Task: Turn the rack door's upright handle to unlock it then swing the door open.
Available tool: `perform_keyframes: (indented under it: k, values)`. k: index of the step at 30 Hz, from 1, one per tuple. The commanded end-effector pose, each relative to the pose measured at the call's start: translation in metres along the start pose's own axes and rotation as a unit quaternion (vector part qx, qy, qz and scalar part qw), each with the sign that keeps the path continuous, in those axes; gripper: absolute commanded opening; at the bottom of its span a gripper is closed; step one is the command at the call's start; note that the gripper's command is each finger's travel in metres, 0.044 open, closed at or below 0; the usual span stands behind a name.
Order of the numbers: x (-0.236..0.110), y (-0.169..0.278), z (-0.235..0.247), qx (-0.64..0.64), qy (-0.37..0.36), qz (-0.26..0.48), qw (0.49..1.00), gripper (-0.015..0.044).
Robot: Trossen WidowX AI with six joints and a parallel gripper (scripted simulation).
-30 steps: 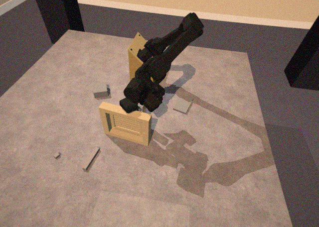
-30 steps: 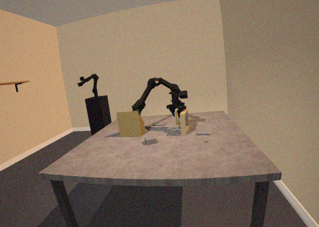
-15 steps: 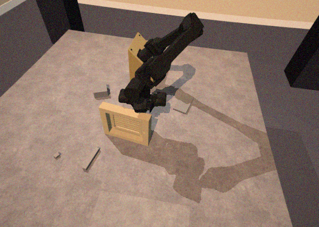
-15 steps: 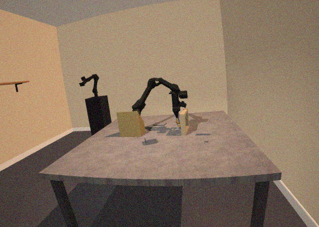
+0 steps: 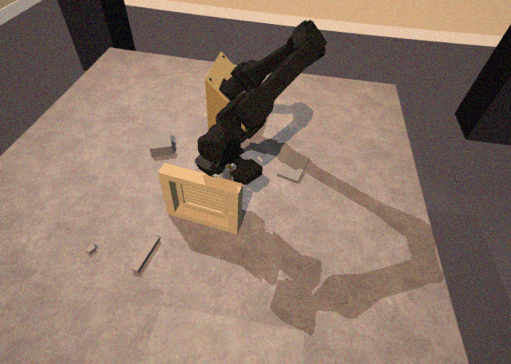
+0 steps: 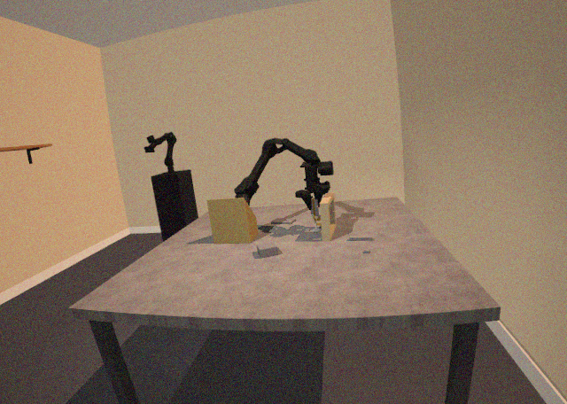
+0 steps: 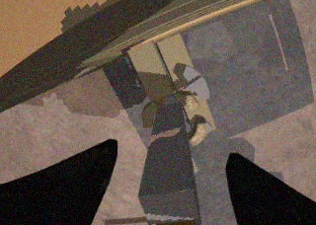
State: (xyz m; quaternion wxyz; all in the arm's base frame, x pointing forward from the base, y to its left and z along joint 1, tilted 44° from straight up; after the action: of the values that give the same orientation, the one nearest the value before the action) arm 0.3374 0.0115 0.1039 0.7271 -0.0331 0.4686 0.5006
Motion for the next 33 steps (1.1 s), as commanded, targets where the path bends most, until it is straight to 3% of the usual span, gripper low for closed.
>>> perform_keyframes:
  k: [1, 11, 21, 33]
  values:
    - [0.0008, -0.0005, -0.0007, 0.109, 0.002, -0.001, 0.994, 0.0283]
    - [0.0008, -0.0005, -0.0007, 0.350, 0.001, -0.001, 0.937, 0.0283]
    - [0.0009, -0.0005, -0.0007, 0.565, 0.001, -0.001, 0.825, 0.0283]
    - [0.0009, -0.0005, -0.0007, 0.579, 0.001, -0.001, 0.816, 0.0270]
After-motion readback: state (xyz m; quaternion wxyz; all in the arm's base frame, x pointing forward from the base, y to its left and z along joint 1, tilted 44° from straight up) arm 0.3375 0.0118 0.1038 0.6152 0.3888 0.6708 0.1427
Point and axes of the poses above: the point midway between the two fingers, 35 mm back from their tips, its own x axis out along the fingers, its own z axis across the jaws, y = z × x, the point moved 6 cm from there along -x, back along the fingers, and after that the axes turned 4 degrees about x, right-handed, at the moved point
